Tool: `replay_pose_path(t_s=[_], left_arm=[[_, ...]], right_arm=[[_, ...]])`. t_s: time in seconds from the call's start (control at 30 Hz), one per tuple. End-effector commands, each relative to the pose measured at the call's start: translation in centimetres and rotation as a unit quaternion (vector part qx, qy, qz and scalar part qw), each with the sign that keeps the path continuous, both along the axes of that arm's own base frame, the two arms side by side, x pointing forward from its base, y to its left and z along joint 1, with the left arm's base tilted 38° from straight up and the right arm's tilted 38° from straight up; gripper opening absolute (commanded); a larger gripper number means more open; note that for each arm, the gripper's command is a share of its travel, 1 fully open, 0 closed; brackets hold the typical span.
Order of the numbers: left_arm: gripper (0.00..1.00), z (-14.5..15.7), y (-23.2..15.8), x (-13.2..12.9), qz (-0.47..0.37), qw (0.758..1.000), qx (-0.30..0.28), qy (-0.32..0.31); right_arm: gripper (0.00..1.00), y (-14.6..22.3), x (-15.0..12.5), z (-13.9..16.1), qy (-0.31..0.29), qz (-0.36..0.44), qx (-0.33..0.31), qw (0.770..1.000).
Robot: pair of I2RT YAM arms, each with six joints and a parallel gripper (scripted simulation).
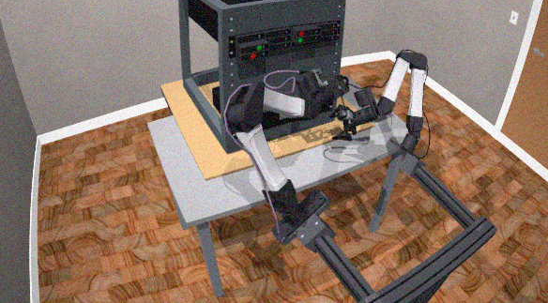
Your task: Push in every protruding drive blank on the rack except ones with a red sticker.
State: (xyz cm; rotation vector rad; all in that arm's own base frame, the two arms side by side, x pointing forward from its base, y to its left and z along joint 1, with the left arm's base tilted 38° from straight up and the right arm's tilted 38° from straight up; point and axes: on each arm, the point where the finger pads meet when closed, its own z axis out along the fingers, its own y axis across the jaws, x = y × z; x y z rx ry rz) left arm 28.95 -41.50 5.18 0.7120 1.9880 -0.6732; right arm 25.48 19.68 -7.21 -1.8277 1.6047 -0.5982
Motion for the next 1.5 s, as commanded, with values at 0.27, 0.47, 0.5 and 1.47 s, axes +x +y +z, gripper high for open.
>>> replay_pose_path(t_s=[0.27,0.47,0.5,1.47], left_arm=[[1.00,0.6,-0.4,-0.1,-0.004,1.000,-0.007,-0.005],[1.00,0.6,-0.4,-0.1,-0.004,1.000,-0.007,-0.005],[1.00,0.6,-0.4,-0.1,-0.004,1.000,-0.007,-0.005],[1.00,23.2,8.9,-4.3,0.067,0.907,0.202,-0.363]], right_arm=[[1.00,0.5,0.2,0.4,-0.004,0.003,0.008,1.000],[1.00,0.5,0.2,0.4,-0.004,0.003,0.008,1.000],[1.00,0.5,0.2,0.4,-0.004,0.003,0.008,1.000],[1.00,11.2,-5.6,22.2,-0.096,-0.053,0.335,0.936]])
